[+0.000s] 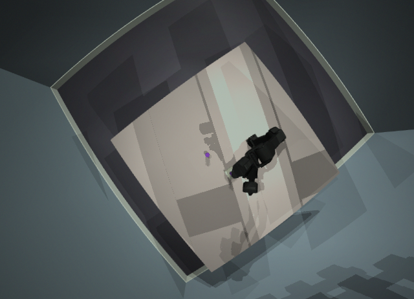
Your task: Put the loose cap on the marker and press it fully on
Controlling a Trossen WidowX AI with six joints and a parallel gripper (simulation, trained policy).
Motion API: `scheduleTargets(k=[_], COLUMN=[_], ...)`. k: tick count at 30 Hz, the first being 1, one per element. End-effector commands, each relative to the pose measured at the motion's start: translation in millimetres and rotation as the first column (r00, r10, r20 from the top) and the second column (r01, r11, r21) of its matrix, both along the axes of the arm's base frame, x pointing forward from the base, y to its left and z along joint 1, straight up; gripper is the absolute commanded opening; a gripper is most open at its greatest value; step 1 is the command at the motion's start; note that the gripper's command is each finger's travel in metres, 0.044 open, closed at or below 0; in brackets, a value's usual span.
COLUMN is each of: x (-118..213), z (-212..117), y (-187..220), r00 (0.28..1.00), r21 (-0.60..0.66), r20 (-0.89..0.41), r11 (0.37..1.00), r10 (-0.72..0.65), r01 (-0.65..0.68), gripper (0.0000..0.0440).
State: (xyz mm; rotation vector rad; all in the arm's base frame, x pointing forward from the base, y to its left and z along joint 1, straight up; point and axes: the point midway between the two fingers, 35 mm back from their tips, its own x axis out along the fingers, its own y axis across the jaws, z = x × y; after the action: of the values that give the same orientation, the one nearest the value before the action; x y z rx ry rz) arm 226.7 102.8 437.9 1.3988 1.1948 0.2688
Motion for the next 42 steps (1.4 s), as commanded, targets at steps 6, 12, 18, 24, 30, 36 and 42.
scheduleTargets(k=[6, 12, 18, 24, 30, 36, 42], x=[20.1, 33.3, 45.6, 56.9, 67.1, 76.4, 84.8], z=[-14.2, -23.6, -33.3, -43.3, -53.5, -63.9, -74.5], y=[-12.7, -22.3, -32.3, -42.8, -53.7, -64.7, -76.0], r00=[1.0, 0.999, 0.998, 0.997, 0.995, 0.993, 0.99], r21=[-0.036, -0.061, -0.087, -0.113, -0.139, -0.167, -0.194], r20=[-0.016, -0.024, -0.034, -0.044, -0.056, -0.068, -0.083], r11=[0.999, 0.997, 0.995, 0.992, 0.987, 0.982, 0.976], r10=[-0.022, -0.037, -0.053, -0.068, -0.084, -0.099, -0.114], r01=[0.021, 0.036, 0.05, 0.063, 0.075, 0.087, 0.097], gripper=[0.0335, 0.0335, 0.0335, 0.0335, 0.0334, 0.0334, 0.0333])
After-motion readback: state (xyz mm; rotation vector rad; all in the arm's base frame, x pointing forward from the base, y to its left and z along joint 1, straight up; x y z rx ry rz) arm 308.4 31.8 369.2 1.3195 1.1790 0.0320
